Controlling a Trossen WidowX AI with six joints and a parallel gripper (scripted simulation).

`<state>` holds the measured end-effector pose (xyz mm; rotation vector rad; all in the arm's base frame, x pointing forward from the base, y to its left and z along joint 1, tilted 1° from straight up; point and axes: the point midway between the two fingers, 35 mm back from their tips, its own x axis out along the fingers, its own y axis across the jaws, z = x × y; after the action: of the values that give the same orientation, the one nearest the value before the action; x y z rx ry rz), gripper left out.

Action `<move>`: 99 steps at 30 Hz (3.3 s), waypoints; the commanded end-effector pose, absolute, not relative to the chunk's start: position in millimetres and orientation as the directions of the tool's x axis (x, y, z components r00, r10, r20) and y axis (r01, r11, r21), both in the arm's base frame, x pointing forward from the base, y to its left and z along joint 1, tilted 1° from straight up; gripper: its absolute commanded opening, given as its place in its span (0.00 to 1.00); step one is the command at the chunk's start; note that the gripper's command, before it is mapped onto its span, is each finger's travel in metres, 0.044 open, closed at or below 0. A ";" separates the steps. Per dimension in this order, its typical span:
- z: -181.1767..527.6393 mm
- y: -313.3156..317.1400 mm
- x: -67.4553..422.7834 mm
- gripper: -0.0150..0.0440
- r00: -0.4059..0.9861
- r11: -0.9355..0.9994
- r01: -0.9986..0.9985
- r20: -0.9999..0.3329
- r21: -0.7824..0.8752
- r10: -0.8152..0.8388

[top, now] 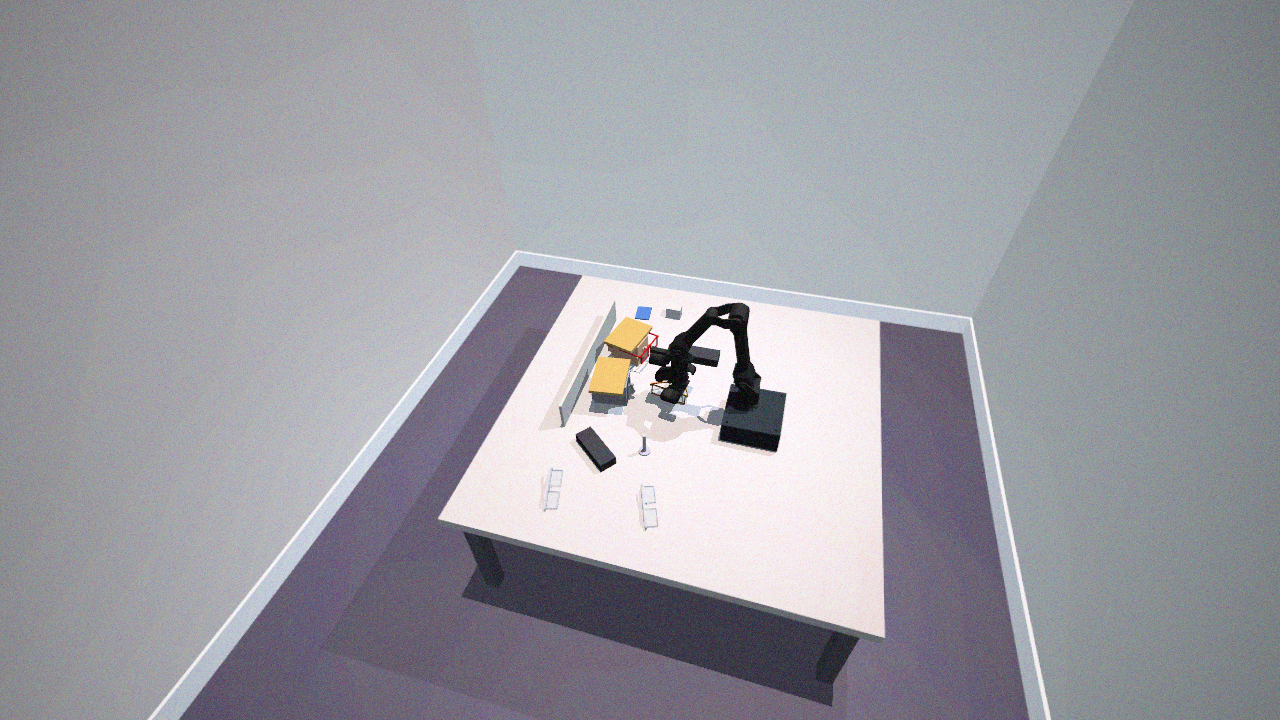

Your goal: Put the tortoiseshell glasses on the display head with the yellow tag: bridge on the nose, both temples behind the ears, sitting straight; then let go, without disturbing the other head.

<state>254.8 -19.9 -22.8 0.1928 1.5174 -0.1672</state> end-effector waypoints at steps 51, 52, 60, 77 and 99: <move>90.4 75.1 293.9 0.25 0.051 0.982 -0.190 -0.999 0.005 0.015; 90.6 80.7 294.9 0.25 0.051 0.978 -0.211 -0.999 0.005 0.016; 92.0 127.4 298.8 0.25 0.051 0.928 -0.373 -0.998 0.000 0.021; 91.0 232.6 280.5 0.25 0.050 0.735 -0.678 -0.998 -0.011 0.032; 30.0 256.1 274.8 0.25 0.050 0.683 -0.730 -0.998 -0.013 0.034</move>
<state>273.2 255.6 35.2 -0.6206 1.4241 0.6413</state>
